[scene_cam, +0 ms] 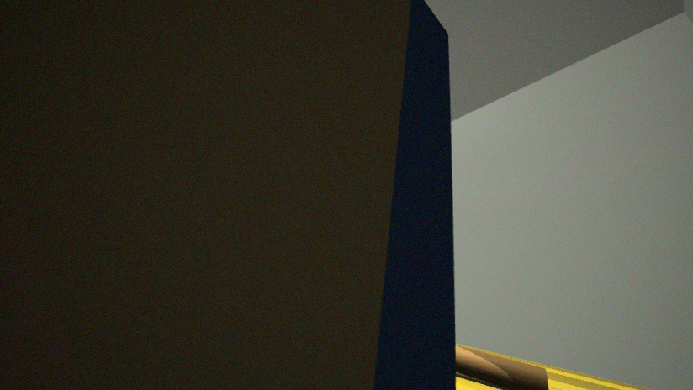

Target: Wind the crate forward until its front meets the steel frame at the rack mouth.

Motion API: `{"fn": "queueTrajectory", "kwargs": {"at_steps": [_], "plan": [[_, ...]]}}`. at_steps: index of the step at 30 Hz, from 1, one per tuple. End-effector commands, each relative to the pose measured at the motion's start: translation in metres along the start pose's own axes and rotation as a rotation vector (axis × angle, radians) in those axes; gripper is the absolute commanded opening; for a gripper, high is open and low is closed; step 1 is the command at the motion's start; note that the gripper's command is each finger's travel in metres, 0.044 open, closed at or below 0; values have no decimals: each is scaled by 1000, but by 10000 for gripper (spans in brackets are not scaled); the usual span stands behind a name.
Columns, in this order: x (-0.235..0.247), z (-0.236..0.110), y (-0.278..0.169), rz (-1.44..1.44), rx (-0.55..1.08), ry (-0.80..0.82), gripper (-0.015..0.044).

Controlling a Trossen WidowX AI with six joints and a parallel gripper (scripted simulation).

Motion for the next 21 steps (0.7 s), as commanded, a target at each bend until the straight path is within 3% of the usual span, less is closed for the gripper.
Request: {"fn": "queueTrajectory", "kwargs": {"at_steps": [1,21], "plan": [[-1,2,-1,20,4,-1,0],[0,11,-2,-6,0,1,0]]}}
Point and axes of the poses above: the point midway between the two fingers, 35 mm back from their tips, its own z axis out along the fingers, its own x axis across the jaws, y = z × x, the point moved 8 cm from there along -z, back along the fingers, and after that the axes turned 3 degrees about z, right-handed, at the moved point
